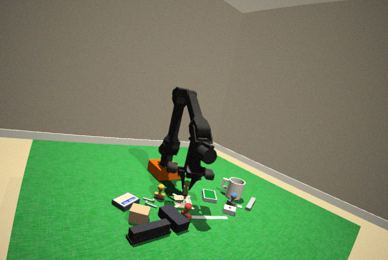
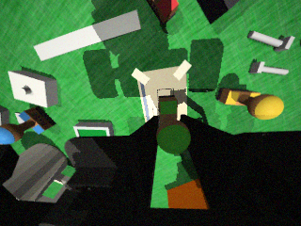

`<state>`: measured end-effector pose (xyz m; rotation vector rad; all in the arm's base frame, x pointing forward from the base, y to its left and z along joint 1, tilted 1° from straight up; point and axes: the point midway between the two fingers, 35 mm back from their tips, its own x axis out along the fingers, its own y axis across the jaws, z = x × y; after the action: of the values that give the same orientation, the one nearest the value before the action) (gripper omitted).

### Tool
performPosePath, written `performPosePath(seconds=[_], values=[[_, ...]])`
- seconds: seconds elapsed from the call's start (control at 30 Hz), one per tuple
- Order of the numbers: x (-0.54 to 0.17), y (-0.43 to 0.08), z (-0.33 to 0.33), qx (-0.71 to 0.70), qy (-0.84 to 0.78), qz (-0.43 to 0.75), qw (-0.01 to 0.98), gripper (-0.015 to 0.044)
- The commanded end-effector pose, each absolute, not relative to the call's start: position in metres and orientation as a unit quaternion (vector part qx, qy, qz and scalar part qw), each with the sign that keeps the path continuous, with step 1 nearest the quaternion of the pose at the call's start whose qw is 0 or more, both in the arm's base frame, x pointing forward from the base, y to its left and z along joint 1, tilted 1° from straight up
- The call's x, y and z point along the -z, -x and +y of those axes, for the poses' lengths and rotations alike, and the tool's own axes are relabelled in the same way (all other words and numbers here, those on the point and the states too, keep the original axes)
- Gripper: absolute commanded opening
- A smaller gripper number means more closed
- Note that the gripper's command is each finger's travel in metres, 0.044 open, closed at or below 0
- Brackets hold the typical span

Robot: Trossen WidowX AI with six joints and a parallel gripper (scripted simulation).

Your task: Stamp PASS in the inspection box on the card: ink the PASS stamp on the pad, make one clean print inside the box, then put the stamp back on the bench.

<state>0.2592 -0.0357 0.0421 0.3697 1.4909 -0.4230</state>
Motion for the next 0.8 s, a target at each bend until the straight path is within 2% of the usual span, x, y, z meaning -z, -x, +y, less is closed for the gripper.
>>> performPosePath(seconds=[0.0, 0.77], values=[[-0.038, -0.258, -0.036, 0.192, -0.165, 0.671, 0.697, 0.0], [-0.022, -0.258, -0.037, 0.191, -0.164, 0.67, 0.698, 0.0]])
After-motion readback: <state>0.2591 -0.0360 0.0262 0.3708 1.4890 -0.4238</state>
